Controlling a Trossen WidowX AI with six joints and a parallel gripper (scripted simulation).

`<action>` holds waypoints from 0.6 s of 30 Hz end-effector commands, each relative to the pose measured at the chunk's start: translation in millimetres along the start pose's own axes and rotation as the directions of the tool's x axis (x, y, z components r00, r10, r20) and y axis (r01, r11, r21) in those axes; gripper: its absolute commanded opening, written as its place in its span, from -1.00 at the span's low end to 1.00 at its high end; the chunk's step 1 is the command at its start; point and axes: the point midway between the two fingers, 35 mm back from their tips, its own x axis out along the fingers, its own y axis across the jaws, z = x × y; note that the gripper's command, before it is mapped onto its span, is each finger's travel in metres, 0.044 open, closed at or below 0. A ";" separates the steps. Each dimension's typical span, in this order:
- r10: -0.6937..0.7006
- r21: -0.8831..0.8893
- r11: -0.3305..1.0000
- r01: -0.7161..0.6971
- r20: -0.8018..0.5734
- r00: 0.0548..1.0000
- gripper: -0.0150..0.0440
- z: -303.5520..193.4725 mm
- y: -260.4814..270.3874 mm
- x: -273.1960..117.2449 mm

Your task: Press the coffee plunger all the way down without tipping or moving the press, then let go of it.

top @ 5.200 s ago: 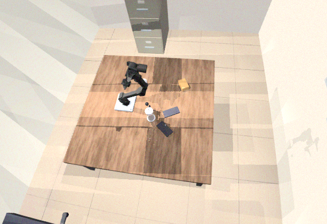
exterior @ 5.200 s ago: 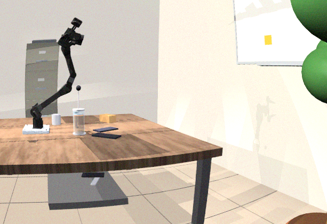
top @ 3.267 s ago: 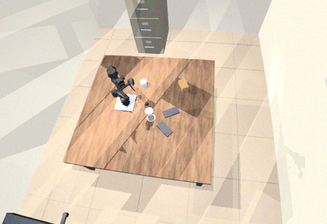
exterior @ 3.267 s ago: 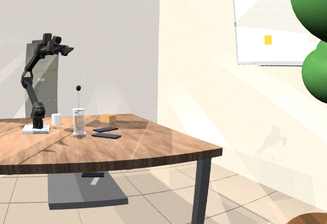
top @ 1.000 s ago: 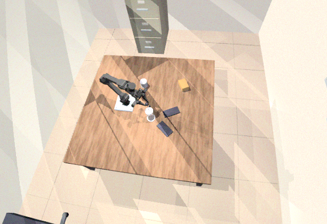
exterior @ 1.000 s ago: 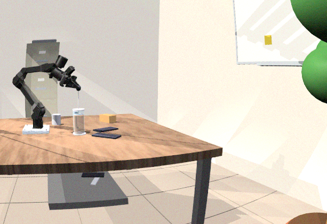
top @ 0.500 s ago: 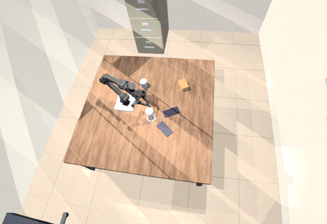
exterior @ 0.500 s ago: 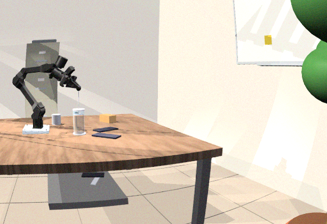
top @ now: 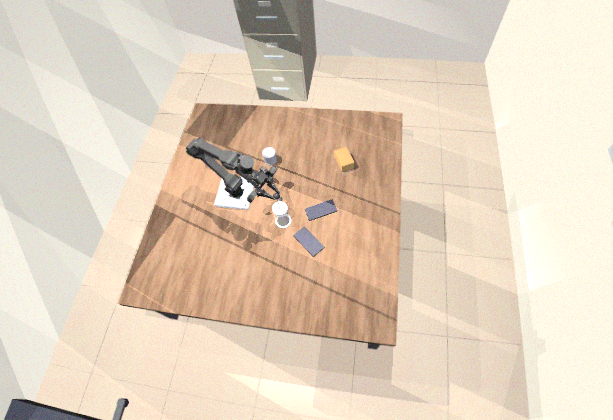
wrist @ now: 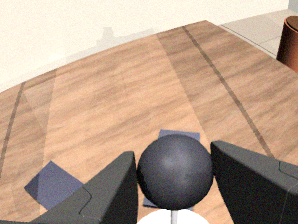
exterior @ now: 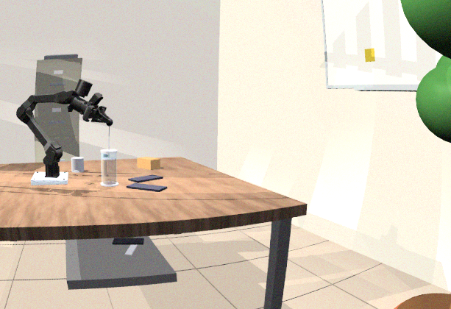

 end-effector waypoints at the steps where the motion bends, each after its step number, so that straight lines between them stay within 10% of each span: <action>1: 0.002 0.000 1.000 -0.002 -0.058 0.998 -0.07 -22.6 0.4 10.8; 18: 0.002 0.000 1.000 -0.002 -0.058 0.998 -0.07 -46.1 0.3 25.5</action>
